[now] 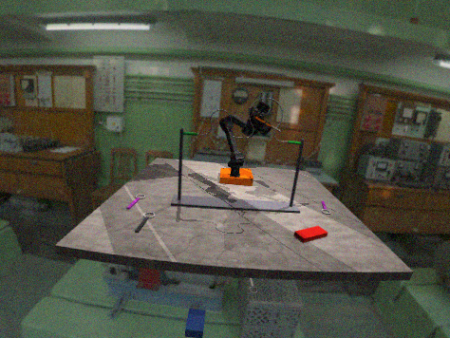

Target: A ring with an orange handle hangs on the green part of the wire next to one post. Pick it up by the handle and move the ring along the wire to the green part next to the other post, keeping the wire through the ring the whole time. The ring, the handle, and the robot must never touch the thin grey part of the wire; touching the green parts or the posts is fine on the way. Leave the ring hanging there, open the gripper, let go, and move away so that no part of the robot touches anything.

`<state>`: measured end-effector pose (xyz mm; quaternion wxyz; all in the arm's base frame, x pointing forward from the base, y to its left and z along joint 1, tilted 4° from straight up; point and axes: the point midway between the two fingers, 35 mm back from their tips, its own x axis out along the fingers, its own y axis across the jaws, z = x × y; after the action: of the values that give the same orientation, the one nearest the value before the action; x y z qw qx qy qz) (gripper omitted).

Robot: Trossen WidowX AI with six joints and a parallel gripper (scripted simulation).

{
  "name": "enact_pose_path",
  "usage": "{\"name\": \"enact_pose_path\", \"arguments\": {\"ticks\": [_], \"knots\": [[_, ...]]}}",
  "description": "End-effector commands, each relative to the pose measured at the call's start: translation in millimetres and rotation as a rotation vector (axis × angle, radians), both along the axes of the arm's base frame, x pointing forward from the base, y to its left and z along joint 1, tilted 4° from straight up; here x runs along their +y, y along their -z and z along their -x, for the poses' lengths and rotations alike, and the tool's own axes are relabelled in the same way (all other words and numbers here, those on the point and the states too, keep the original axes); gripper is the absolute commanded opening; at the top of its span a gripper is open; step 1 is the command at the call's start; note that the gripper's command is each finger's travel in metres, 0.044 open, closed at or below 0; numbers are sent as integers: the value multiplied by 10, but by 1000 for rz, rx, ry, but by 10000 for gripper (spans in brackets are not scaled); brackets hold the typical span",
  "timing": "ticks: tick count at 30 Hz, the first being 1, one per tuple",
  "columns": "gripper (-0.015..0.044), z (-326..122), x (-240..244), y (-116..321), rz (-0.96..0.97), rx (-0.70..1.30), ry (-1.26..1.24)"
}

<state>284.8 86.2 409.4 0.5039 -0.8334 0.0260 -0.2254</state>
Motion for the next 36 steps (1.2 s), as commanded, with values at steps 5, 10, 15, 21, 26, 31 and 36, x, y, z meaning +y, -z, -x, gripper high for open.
{"name": "enact_pose_path", "arguments": {"ticks": [5, 10, 15, 21, 26, 31, 36], "knots": [[-150, -11, -109, 230, -152, 17, 3], [-150, -19, -155, 402, -266, 30, 2], [-150, -25, -178, 560, -370, 41, 0], [-150, -30, -182, 787, -519, 58, -2], [-150, -31, -161, 975, -644, 72, -3], [-150, -102, -143, 1166, -765, 88, -68], [-150, -126, -85, 1351, -889, 100, -94]]}}
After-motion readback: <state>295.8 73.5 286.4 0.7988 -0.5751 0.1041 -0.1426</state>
